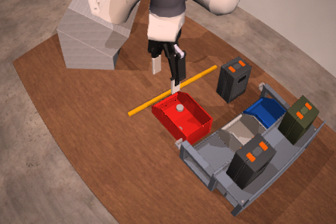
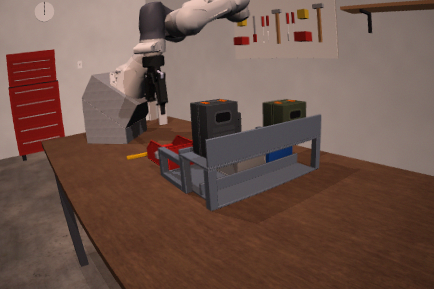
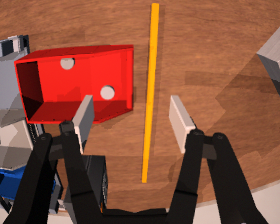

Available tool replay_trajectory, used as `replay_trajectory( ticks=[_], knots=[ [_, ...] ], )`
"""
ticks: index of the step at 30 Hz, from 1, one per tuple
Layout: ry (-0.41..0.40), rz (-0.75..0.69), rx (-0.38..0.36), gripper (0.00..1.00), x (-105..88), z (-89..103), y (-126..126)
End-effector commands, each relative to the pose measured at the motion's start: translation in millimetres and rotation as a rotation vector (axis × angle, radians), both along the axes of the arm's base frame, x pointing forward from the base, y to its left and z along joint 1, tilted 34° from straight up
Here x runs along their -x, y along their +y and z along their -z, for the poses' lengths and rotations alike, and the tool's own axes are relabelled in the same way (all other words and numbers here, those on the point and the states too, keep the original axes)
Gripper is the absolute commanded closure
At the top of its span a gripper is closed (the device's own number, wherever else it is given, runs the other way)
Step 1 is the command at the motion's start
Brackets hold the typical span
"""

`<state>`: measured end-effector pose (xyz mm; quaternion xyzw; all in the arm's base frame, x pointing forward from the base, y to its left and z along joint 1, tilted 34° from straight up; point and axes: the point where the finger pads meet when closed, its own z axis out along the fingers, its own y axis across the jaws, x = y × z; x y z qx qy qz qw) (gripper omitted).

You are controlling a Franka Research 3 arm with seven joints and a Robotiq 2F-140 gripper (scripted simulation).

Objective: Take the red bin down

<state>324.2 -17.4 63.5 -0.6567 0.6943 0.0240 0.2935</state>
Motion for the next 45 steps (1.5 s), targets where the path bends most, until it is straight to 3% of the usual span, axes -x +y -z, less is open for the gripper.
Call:
replay_trajectory(
  ticks=[1, 45],
  knots=[
    [-0.017, 0.014, 0.015, 0.43, 2.6, 0.6, 0.6],
    [-0.017, 0.014, 0.015, 0.43, 2.6, 0.6, 0.6]
  ],
)
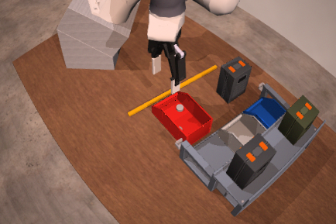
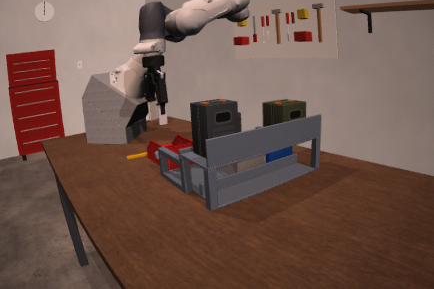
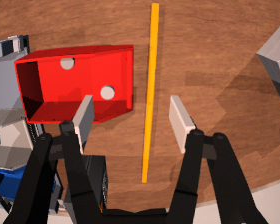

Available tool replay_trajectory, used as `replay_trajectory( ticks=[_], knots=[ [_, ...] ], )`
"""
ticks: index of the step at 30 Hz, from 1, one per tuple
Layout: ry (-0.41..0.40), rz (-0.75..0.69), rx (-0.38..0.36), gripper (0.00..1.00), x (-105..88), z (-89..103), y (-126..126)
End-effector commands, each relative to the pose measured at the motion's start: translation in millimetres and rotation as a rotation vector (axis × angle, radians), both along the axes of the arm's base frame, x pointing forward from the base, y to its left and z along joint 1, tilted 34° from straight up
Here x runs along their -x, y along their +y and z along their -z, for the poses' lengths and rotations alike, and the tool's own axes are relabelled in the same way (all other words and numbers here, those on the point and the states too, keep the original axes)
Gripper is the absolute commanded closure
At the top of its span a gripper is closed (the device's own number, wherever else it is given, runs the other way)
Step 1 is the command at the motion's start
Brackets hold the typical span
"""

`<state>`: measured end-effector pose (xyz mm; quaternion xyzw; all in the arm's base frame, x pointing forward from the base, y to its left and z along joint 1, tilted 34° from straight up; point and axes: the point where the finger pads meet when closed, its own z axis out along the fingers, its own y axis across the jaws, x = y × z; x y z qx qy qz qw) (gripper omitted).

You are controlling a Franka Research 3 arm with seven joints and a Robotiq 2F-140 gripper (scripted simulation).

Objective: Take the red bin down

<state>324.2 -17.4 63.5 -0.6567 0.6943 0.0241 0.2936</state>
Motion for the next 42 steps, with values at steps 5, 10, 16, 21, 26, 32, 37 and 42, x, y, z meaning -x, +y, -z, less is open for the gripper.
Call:
replay_trajectory(
  ticks=[5, 10, 16, 21, 26, 32, 37, 42],
  knots=[
    [-0.017, 0.014, 0.016, 0.43, 2.6, 0.6, 0.6],
    [-0.017, 0.014, 0.016, 0.43, 2.6, 0.6, 0.6],
    [-0.017, 0.014, 0.016, 0.43, 2.6, 0.6, 0.6],
    [-0.014, 0.011, 0.012, 0.43, 2.1, 0.5, 0.5],
    [-0.017, 0.014, 0.016, 0.43, 2.6, 0.6, 0.6],
    [-0.017, 0.014, 0.016, 0.43, 2.6, 0.6, 0.6],
    [-0.01, 0.008, 0.009, 0.43, 1.6, 0.3, 0.4],
    [-0.017, 0.014, 0.016, 0.43, 2.6, 0.6, 0.6]
  ],
)
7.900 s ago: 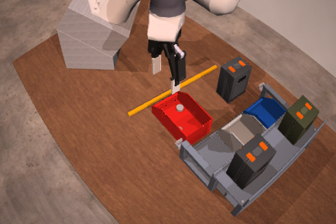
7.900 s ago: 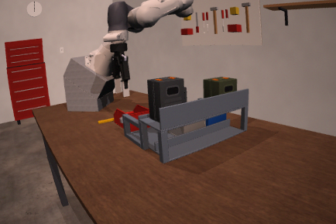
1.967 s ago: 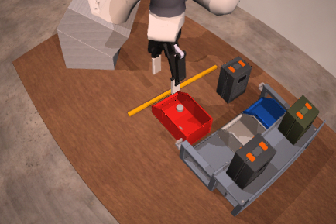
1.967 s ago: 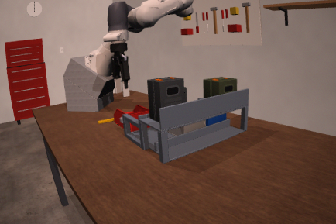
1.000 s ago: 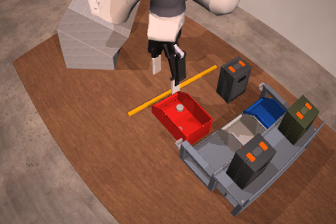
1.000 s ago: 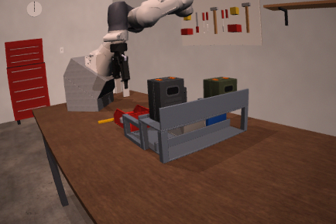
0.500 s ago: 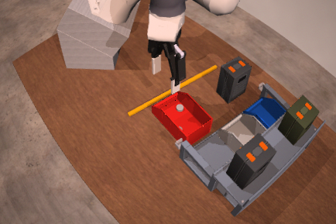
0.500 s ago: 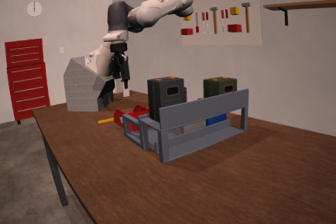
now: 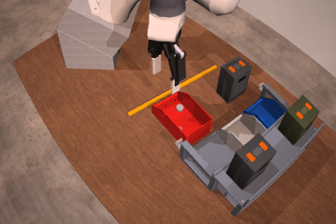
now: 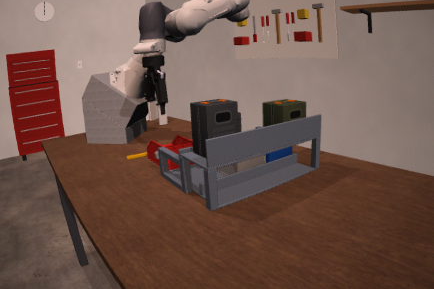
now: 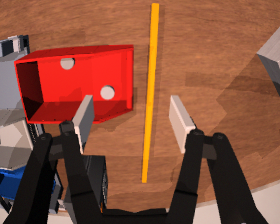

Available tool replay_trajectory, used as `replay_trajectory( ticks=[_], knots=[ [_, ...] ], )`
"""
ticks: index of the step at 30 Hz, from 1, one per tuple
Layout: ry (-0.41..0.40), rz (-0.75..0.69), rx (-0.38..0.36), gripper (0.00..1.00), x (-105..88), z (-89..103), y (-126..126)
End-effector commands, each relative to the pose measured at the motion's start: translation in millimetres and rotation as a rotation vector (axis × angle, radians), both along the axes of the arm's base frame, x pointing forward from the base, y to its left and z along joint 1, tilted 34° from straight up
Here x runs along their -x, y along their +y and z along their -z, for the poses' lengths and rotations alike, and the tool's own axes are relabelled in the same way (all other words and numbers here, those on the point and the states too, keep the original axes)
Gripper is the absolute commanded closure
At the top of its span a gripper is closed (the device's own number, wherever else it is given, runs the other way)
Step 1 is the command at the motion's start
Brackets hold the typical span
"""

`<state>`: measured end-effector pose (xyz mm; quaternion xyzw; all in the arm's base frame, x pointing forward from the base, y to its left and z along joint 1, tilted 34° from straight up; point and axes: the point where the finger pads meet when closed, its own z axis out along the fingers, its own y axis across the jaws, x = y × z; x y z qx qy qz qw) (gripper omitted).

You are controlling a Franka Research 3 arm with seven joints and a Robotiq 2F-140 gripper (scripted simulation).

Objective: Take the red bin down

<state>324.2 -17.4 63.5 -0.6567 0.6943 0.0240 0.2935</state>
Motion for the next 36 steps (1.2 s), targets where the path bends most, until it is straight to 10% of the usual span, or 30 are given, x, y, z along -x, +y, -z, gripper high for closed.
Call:
replay_trajectory(
  ticks=[1, 36],
  knots=[
    [-0.017, 0.014, 0.015, 0.43, 2.6, 0.6, 0.6],
    [-0.017, 0.014, 0.015, 0.43, 2.6, 0.6, 0.7]
  ],
)
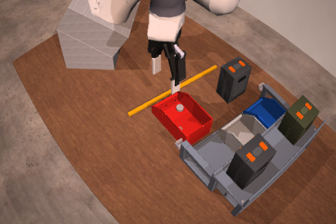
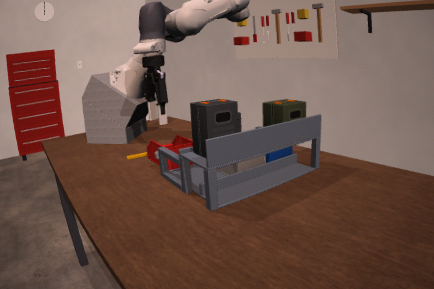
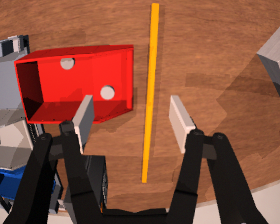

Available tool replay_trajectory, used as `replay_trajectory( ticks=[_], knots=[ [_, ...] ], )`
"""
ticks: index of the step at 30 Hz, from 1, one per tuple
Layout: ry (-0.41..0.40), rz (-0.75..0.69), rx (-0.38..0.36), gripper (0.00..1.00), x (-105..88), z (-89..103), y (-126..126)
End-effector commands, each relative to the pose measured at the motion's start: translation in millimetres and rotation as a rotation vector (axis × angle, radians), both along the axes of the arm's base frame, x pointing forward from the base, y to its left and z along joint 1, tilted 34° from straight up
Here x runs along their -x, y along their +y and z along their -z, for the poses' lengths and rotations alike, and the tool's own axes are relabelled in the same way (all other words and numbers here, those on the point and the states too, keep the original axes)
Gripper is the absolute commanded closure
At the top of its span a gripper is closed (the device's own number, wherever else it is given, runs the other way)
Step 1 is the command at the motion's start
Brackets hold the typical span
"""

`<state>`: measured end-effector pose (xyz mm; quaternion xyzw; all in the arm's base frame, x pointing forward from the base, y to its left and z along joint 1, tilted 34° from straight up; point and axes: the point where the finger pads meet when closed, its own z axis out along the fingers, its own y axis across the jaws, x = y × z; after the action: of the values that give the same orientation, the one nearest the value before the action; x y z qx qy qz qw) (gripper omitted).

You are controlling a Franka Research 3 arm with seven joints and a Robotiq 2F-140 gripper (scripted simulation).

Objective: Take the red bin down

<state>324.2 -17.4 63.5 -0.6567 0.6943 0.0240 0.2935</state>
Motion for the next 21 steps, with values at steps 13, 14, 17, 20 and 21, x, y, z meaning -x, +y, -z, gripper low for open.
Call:
replay_trajectory(
  ticks=[13, 14, 17, 20, 21],
  knots=[
    [-0.017, 0.014, 0.015, 0.43, 2.6, 0.6, 0.7],
    [-0.017, 0.014, 0.015, 0.43, 2.6, 0.6, 0.7],
    [-0.017, 0.014, 0.015, 0.43, 2.6, 0.6, 0.7],
    [-0.017, 0.014, 0.015, 0.43, 2.6, 0.6, 0.7],
    [-0.017, 0.014, 0.015, 0.43, 2.6, 0.6, 0.7]
  ],
)
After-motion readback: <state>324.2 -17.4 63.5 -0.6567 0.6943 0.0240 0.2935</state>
